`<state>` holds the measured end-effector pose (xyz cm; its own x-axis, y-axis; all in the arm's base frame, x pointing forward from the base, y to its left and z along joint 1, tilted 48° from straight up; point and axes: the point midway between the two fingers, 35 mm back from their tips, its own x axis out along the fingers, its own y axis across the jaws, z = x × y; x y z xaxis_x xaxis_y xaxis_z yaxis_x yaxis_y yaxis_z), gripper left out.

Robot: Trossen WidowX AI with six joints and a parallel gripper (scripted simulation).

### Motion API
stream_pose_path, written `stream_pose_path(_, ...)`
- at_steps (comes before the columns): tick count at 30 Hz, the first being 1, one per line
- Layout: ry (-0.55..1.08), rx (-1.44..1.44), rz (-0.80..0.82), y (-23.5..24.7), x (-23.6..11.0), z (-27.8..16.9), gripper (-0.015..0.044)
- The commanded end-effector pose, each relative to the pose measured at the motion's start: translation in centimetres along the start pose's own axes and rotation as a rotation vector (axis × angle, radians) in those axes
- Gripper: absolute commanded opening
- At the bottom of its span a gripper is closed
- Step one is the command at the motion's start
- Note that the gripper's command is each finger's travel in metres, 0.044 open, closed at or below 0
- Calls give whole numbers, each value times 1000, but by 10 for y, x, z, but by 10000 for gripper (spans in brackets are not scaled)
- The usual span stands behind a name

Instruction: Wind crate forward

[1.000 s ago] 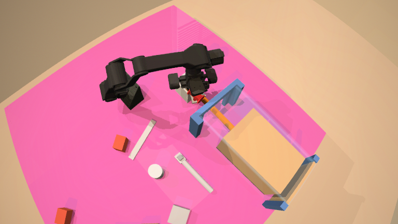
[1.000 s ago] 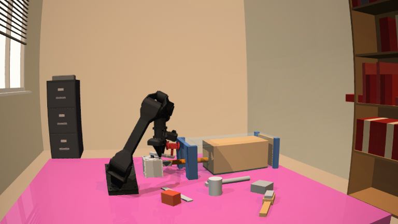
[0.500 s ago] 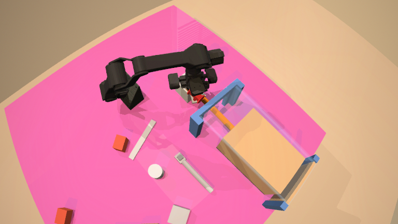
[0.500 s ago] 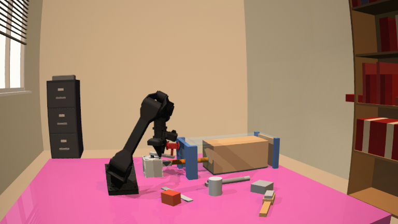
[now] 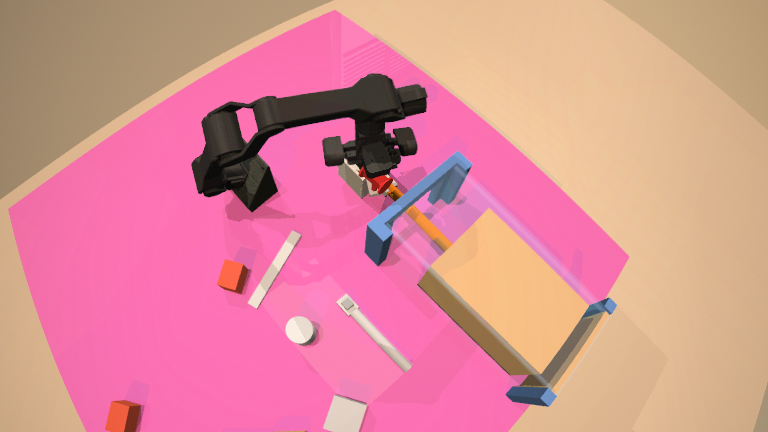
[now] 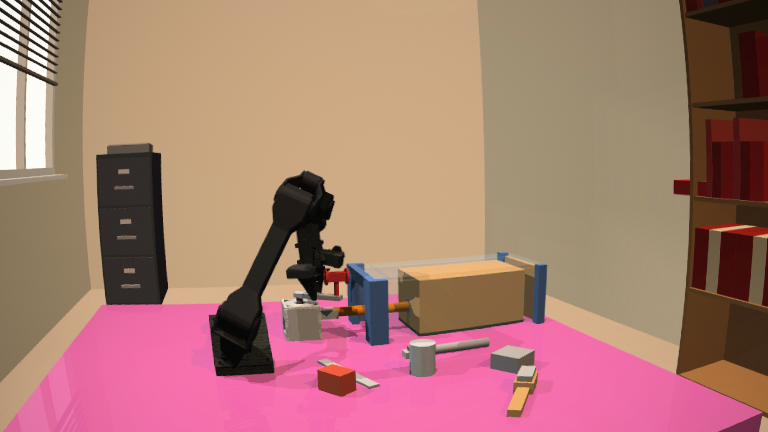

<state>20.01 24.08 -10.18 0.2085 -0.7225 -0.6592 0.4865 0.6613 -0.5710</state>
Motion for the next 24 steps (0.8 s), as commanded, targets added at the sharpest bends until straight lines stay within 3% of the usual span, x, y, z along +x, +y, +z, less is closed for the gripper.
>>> stream_pose_path(1, 2, 5, -1, -1, 1, 0, 0)
stream_pose_path(24, 0, 191, -17, -9, 3, -1, 0)
